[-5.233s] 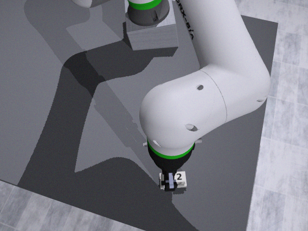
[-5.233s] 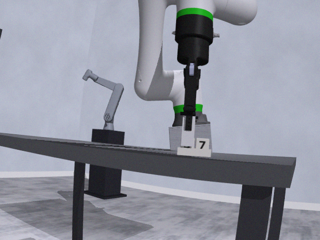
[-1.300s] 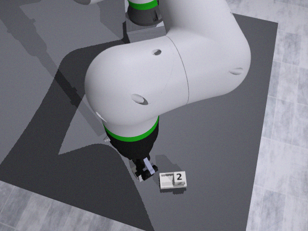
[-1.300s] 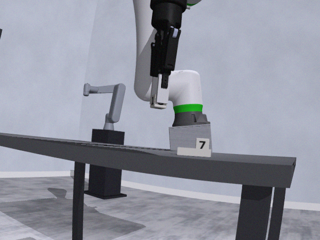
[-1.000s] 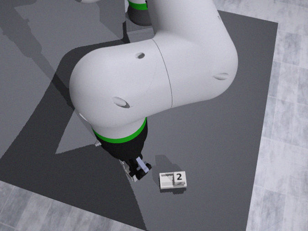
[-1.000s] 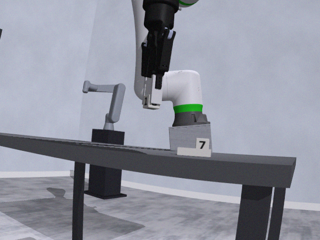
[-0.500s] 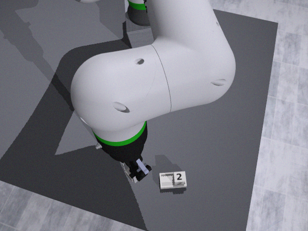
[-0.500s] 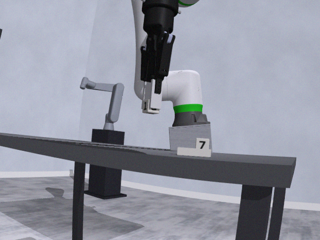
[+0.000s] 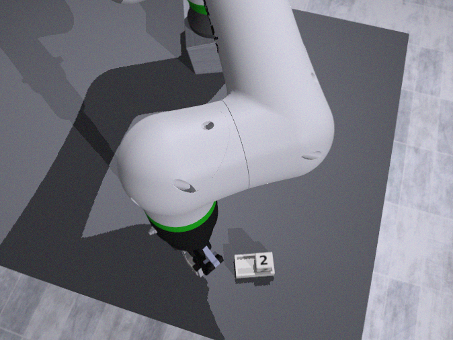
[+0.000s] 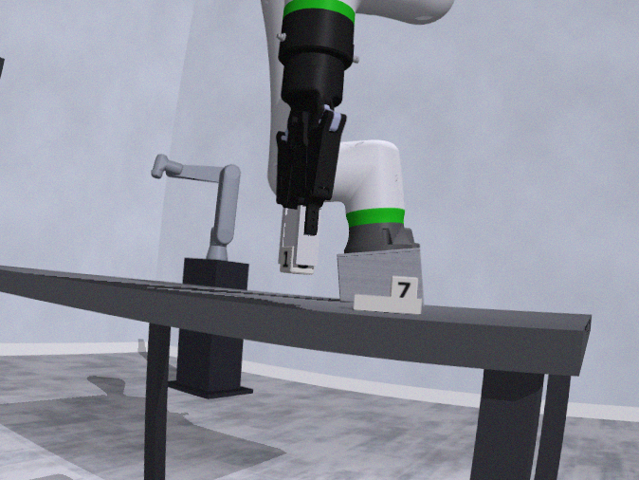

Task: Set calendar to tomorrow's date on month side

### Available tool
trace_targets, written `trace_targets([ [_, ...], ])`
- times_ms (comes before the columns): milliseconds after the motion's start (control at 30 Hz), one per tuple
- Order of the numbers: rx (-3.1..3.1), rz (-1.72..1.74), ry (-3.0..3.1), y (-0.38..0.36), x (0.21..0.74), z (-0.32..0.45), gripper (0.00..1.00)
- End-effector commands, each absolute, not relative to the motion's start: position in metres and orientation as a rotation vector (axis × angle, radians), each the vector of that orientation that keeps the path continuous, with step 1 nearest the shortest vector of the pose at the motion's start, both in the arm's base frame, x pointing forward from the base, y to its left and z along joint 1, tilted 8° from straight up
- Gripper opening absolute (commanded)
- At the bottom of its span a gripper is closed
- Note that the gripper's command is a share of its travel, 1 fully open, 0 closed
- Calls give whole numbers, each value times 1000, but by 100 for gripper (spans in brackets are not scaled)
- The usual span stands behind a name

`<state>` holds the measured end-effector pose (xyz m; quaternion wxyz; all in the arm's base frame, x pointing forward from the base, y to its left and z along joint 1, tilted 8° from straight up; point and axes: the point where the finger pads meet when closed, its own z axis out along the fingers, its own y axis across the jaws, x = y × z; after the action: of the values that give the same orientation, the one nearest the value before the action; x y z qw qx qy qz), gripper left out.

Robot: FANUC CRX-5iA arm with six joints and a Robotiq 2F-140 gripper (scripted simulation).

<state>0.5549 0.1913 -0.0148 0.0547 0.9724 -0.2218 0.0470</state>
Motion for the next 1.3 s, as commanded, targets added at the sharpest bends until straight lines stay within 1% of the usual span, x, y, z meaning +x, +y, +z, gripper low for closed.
trace_targets([
  [0,2953,144,-674,189,557,-32,24],
  [300,2953,144,-674,188,558,-45,24],
  [1267,2953,144,-674,188,558,-45,24],
])
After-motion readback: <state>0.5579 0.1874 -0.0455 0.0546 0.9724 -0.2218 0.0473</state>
